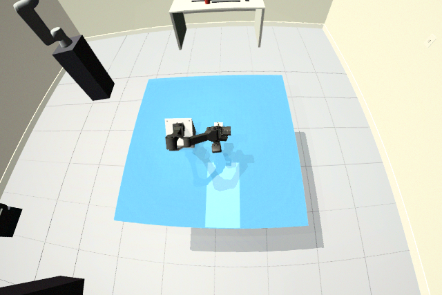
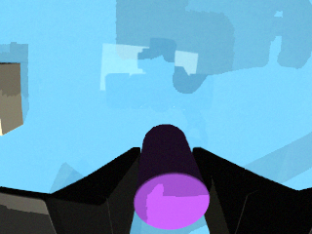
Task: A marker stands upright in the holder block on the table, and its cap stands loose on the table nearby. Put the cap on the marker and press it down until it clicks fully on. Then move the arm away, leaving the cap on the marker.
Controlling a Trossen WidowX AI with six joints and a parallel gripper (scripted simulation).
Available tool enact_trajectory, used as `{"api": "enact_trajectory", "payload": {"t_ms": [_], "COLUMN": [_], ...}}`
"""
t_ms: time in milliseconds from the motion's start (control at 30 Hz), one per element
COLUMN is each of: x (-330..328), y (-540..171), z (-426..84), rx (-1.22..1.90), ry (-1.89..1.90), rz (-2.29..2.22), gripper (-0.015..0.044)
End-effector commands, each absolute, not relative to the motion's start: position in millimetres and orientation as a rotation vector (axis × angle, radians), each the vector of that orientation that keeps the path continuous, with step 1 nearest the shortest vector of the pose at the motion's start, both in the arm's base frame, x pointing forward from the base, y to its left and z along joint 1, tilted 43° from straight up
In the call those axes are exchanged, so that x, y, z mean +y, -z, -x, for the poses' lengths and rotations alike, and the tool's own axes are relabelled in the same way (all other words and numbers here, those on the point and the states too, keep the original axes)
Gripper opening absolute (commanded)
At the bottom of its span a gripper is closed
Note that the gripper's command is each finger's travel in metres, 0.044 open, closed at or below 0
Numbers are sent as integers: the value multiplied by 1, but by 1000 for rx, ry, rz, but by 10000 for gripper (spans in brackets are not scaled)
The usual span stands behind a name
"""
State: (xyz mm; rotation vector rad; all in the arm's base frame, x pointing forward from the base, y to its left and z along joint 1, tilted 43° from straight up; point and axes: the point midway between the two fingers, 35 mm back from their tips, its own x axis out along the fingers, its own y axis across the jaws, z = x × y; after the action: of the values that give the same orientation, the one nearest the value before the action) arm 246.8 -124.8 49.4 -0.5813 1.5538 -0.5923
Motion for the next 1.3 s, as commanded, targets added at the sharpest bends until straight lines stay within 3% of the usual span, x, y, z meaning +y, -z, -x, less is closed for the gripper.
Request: {"api": "enact_trajectory", "payload": {"t_ms": [0,1267], "x": [-112,11], "y": [-42,25], "z": [-255,-276], "rx": [1556,1568], "ry": [581,566], "rz": [574,567], "gripper": [0,0]}}
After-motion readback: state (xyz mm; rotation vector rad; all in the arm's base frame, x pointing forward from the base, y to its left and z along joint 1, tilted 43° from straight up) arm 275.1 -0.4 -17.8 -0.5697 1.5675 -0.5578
